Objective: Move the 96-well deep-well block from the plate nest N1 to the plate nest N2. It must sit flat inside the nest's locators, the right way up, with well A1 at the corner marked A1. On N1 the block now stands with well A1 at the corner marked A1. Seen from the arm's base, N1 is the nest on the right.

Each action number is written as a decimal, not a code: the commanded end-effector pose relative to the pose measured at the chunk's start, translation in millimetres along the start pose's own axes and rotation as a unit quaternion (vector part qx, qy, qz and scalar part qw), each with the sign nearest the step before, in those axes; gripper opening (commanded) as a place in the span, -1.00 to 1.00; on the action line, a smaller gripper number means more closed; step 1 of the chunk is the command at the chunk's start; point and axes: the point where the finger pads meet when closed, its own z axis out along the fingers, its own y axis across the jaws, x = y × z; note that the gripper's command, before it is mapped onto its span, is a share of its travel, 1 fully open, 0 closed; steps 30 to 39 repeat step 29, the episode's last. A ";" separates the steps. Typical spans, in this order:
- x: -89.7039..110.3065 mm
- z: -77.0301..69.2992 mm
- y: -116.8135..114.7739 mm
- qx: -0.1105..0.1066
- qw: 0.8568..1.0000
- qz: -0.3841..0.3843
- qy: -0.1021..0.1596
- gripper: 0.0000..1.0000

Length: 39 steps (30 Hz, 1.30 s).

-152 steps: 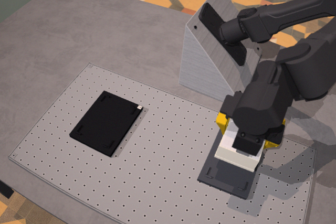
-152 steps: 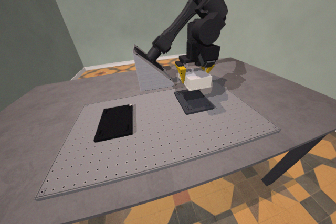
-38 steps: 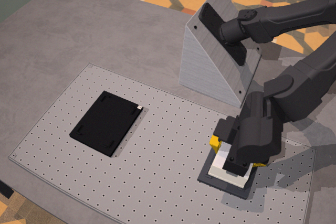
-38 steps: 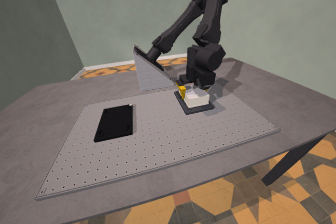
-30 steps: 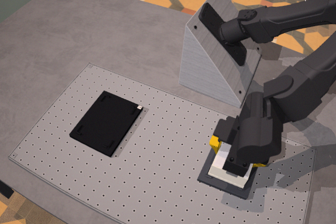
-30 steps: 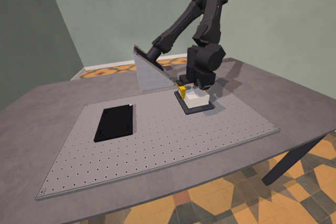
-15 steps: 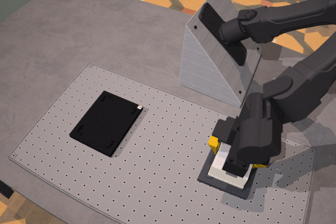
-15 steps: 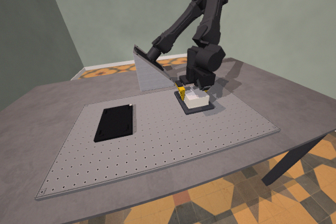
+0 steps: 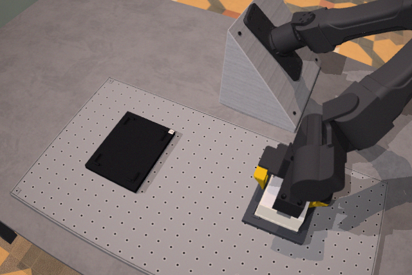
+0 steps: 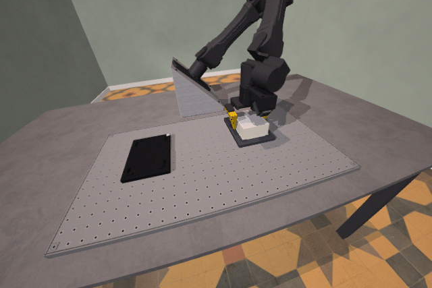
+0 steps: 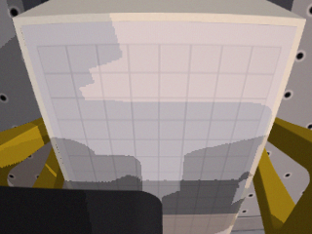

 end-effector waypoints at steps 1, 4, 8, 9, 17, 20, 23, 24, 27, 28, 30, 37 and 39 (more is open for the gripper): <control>-2.2 -2.2 0.3 0.000 1.000 -0.001 -0.005 1.00; -2.2 -2.2 0.3 0.000 1.000 -0.001 -0.005 1.00; -2.2 -10.2 0.3 0.000 1.000 -0.001 -0.005 1.00; -2.2 -12.9 0.3 0.000 1.000 -0.001 -0.005 1.00; -2.1 -28.9 0.2 0.000 1.000 -0.001 -0.005 1.00; -2.0 -34.2 0.2 0.000 1.000 -0.001 -0.005 1.00; -2.0 -34.2 0.2 0.000 1.000 -0.001 -0.005 1.00; -2.0 -34.2 0.2 0.000 1.000 -0.001 -0.005 1.00; -2.0 -34.2 0.2 0.000 1.000 -0.001 -0.005 1.00; -2.0 -34.2 0.2 0.000 1.000 -0.001 -0.005 1.00; -2.0 -34.2 0.2 0.000 1.000 -0.001 -0.005 1.00; -2.0 -34.2 0.2 0.000 1.000 -0.001 -0.005 1.00; -2.0 -34.2 0.2 0.000 1.000 -0.001 -0.005 1.00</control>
